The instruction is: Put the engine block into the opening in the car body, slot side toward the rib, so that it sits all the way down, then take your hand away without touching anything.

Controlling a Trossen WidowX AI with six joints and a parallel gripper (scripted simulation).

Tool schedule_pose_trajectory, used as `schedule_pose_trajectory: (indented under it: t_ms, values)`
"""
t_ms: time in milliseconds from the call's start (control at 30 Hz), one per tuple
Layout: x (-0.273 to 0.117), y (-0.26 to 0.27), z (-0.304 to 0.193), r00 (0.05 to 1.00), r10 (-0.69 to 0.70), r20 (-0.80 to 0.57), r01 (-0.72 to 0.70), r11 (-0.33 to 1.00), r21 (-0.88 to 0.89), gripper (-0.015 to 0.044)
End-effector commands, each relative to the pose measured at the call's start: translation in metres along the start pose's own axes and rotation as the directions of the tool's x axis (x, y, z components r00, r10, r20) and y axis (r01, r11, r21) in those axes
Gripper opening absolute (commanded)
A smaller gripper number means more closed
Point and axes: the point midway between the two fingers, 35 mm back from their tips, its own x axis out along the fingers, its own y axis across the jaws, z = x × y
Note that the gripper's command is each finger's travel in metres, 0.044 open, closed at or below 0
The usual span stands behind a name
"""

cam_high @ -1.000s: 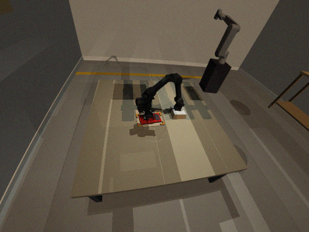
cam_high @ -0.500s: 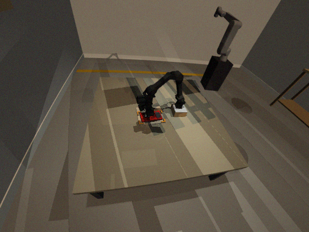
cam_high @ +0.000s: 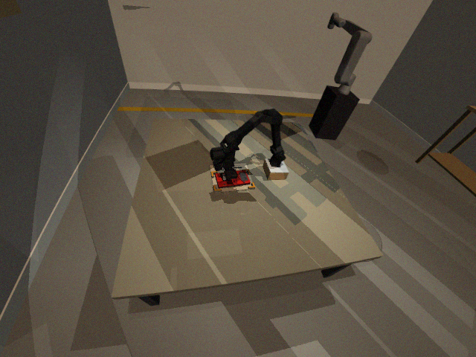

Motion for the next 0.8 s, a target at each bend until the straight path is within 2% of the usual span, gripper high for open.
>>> schedule_pose_trajectory:
  t_ms: [0, 767]
  values:
    - [0.0017, 0.0002, -0.0005, 1.0, 0.002, -0.001, -0.002, 1.0, 0.002, 0.016]
    - [0.0071, 0.0002, -0.0006, 1.0, 0.002, -0.001, -0.002, 1.0, 0.006, 0.016]
